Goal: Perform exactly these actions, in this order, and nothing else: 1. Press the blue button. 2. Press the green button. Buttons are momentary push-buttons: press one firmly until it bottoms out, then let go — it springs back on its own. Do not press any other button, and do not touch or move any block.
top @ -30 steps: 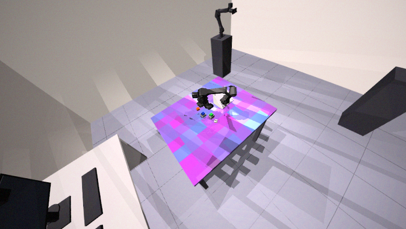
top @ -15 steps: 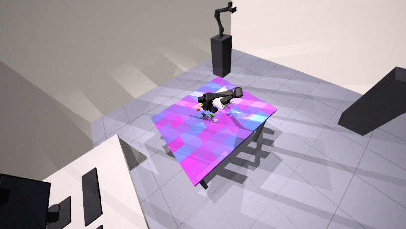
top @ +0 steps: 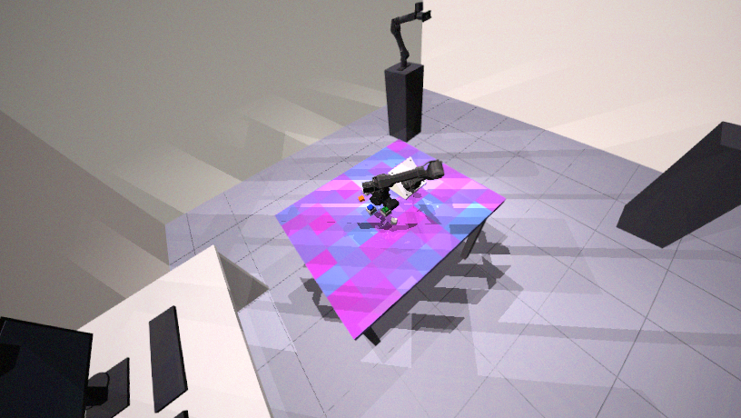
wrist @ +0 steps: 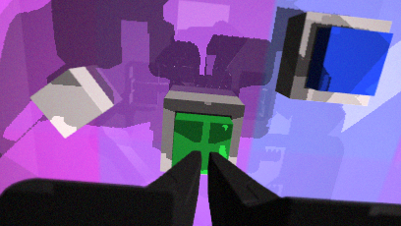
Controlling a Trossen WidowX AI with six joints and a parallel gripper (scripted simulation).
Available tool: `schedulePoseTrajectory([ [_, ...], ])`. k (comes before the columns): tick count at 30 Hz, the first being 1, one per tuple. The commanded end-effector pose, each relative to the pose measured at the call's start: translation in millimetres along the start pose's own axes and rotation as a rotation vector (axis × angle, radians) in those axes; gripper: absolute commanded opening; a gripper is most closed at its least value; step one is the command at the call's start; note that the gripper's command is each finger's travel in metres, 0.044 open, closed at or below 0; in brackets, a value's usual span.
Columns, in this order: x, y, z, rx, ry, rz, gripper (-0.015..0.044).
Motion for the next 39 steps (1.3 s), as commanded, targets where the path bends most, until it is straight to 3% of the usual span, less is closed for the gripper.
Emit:
schedulePoseTrajectory([
  [1, 0, 0, 8, -0.004, 0.006, 0.005, 0.002],
  [30, 1, -1, 23, -0.004, 0.007, 0.004, 0.002],
  [34, 0, -1, -8, -0.004, 0.005, 0.004, 0.002],
  [39, 0, -1, -11, -0.004, 0.006, 0.005, 0.002],
])
Point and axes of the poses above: the point midway between the two fingers, 35 mm back from their tips, its own z axis out along the fingers, its own x axis across the jaws, y = z × x, the point moved 6 cm from there along -z, back along the fingers, and after that the axes turned 15 degrees about -z, right-handed, at the moved point
